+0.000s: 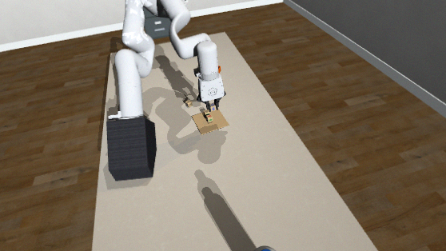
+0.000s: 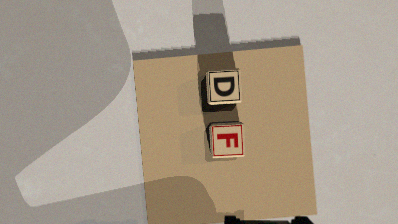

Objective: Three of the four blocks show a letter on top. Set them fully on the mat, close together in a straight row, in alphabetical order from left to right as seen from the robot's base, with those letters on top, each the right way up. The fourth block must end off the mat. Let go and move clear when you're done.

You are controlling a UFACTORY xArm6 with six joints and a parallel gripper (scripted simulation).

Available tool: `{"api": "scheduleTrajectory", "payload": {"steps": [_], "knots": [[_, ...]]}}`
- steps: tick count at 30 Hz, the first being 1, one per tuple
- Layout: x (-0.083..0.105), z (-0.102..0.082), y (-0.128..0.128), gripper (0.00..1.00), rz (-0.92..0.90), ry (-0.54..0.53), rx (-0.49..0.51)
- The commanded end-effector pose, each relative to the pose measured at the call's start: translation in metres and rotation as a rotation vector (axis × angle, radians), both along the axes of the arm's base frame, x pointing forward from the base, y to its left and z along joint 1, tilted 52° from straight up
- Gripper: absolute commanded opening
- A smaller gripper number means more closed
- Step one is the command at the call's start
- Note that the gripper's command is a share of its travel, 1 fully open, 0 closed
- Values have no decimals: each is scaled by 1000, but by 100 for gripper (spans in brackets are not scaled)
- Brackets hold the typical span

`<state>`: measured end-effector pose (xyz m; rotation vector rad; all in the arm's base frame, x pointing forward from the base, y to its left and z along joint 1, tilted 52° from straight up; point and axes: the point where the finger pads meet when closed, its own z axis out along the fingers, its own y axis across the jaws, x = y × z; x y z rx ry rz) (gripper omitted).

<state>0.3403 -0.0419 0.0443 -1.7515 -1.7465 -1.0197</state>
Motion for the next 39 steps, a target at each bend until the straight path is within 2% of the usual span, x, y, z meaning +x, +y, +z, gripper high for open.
{"api": "scheduleTrajectory", "payload": {"steps": [1,23,37,39], "knots": [[-7,1,2,23,31,-57,-14],[-7,-2,5,23,34,-60,-15],[3,-37,48,23,34,-60,-14],[3,-37,48,23,34,-60,-14]]}}
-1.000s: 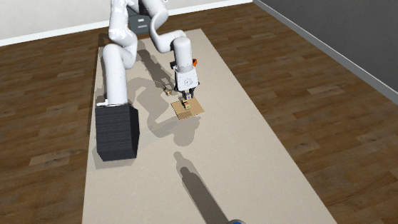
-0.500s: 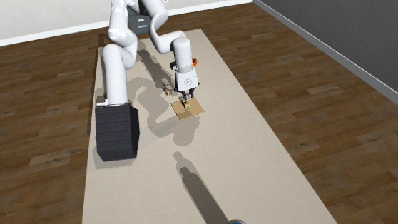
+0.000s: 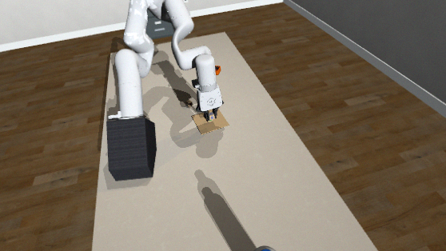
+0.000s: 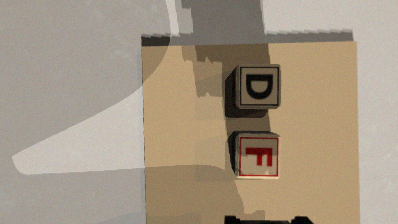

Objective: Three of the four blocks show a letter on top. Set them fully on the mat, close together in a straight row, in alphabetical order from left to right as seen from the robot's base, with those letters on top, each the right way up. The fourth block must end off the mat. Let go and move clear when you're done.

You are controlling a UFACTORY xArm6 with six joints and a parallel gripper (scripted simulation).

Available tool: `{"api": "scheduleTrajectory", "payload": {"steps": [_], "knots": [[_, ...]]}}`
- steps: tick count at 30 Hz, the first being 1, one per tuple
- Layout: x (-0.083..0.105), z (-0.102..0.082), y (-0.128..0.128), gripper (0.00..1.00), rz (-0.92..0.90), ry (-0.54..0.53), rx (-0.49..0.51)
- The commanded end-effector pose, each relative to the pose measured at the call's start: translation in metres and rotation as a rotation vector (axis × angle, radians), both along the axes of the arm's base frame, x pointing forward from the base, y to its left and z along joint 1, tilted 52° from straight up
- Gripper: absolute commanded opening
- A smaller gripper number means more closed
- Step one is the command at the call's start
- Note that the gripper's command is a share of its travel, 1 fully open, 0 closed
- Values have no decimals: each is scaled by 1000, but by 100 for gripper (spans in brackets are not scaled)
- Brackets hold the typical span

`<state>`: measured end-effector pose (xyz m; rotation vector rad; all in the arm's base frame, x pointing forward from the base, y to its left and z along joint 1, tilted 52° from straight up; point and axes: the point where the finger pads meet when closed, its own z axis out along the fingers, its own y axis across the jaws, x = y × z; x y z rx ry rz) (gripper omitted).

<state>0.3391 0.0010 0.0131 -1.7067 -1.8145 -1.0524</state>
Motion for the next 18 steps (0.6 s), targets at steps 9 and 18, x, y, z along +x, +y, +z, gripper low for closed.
{"api": "scheduleTrajectory", "payload": {"steps": [9,18], "knots": [[10,-25,29,23,-4,-6,-2],[11,-28,33,23,-4,-6,-2]]}}
